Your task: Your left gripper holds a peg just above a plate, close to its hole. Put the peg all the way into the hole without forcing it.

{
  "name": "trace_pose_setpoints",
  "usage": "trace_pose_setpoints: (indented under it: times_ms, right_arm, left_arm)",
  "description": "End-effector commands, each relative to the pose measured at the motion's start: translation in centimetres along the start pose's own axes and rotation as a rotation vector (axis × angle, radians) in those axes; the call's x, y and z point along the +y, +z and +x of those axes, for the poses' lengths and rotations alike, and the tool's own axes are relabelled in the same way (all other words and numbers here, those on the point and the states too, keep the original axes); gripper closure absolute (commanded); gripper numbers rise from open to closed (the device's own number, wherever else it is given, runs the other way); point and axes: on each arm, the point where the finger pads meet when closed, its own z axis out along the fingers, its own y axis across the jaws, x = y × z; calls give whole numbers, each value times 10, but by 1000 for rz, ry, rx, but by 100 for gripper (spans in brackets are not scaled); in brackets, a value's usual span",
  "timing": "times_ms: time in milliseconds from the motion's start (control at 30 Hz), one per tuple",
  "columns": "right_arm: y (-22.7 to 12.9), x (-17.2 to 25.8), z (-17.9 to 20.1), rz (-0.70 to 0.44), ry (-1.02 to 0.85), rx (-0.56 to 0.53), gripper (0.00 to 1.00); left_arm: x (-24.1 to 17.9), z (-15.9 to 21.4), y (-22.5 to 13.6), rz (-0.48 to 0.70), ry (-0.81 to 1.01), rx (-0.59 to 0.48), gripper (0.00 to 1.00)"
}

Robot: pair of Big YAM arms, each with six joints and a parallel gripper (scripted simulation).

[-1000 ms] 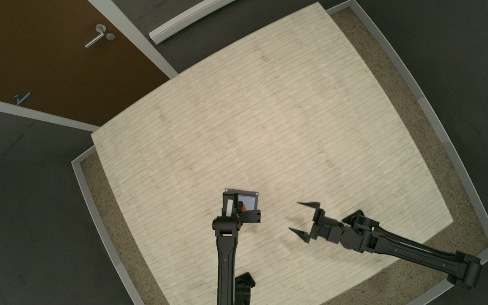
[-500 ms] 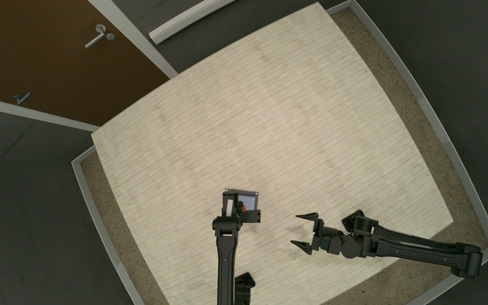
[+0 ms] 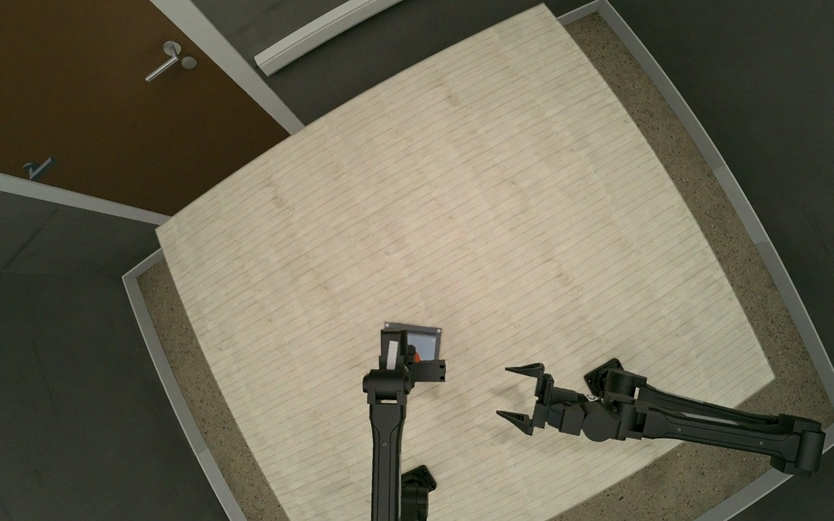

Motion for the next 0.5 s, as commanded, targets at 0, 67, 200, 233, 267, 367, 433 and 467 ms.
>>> trace_pose_setpoints:
  times_ms: [0,67,200,233,267,367,433,467]
  right_arm:
    - [0,1,-17,-1,1,-34,0]
    - [0,1,-17,-1,1,-34,0]
    - [0,1,-17,-1,1,-34,0]
    - [0,1,-17,-1,1,-34,0]
    - [0,1,-17,-1,1,-34,0]
    - [0,1,-17,-1,1,-34,0]
    - [0,1,-17,-1,1,-34,0]
    - [0,1,-17,-1,1,-34,0]
  left_arm:
    - [19,0,-57,-102,1,-2,60]
    - [19,0,-57,-102,1,-2,60]
    - [19,0,-57,-102,1,-2,60]
    - [19,0,-57,-102,1,-2,60]
    - [19,0,-57,-102,1,-2,60]
    - [15,-1,-46,-102,45,-2,60]
    - [4,-4,-31,-108,121,-17,60]
    - [1,-6,-28,-124,134,-30,60]
